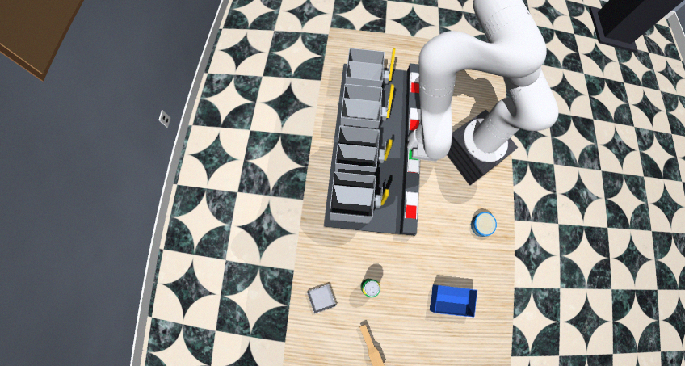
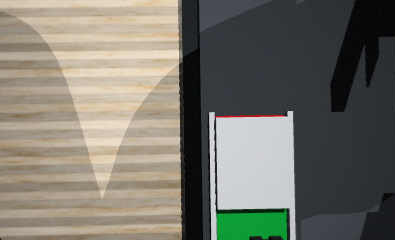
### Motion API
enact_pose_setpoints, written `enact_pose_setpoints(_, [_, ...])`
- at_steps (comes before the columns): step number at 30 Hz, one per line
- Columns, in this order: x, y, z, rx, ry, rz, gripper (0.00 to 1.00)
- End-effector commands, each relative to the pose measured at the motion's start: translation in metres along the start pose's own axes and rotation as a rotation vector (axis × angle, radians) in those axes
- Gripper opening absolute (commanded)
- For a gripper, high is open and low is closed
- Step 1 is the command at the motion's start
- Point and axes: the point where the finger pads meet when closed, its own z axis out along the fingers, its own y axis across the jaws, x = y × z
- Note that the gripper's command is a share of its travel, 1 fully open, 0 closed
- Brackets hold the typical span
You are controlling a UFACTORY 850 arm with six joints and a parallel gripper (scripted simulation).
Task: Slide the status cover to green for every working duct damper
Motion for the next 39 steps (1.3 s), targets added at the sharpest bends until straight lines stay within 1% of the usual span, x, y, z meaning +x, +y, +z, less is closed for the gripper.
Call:
enact_pose_setpoints(1, [0.0, 0.0, -0.007, 0.0, -0.001, 0.0, 0.0])
enact_pose_setpoints(5, [0.0, 0.0, -0.011, 0.0, -0.001, 0.0, 0.0])
enact_pose_setpoints(18, [0.0, 0.0, -0.011, 0.0, -0.001, 0.0, 0.0])
enact_pose_setpoints(19, [0.0, 0.0, -0.011, 0.0, -0.001, 0.0, 1.0])
enact_pose_setpoints(23, [0.0, 0.0, -0.017, 0.0, -0.001, 0.0, 1.0])
enact_pose_setpoints(29, [0.0, 0.0, -0.046, 0.0, -0.001, 0.0, 1.0])
enact_pose_setpoints(32, [0.0, 0.0, -0.056, 0.0, -0.001, 0.0, 1.0])
enact_pose_setpoints(34, [0.0, 0.0, -0.056, 0.0, -0.001, 0.0, 1.0])
enact_pose_setpoints(39, [0.0, 0.0, -0.065, 0.0, -0.001, 0.0, 1.0])
